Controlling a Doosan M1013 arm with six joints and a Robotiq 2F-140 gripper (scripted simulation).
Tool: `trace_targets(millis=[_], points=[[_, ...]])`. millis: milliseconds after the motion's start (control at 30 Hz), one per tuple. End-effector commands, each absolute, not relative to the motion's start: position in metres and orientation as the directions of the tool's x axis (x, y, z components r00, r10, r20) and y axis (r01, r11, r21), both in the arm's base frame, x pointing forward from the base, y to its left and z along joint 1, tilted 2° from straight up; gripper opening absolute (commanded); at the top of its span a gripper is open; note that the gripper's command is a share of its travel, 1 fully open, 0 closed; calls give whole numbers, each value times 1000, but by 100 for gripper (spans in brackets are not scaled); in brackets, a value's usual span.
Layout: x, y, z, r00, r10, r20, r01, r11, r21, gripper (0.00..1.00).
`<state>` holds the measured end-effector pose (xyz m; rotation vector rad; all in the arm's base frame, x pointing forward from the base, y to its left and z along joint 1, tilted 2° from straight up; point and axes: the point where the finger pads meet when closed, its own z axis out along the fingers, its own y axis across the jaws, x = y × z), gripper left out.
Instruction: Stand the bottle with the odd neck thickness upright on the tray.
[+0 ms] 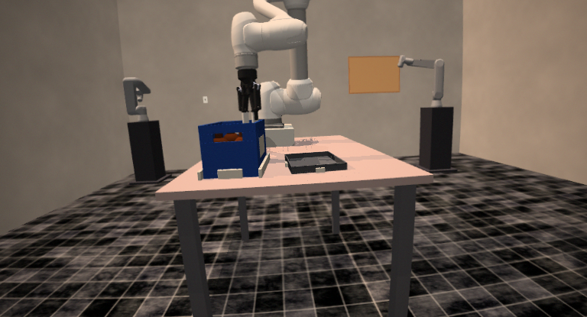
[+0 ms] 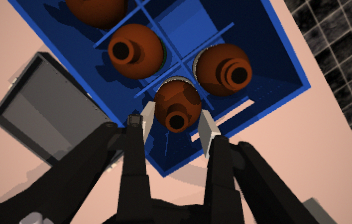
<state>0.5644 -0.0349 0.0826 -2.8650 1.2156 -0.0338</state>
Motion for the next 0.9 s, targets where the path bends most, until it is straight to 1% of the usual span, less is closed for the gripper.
trace_targets(millis=[0,467,867], points=[[564,-35,83,695,-719,9,-719,-695,-36,38],[564,-35,92,695,-719,9,-719,-695,-36,38],[563,-36,129,695,-719,9,-719,-695,-36,38]])
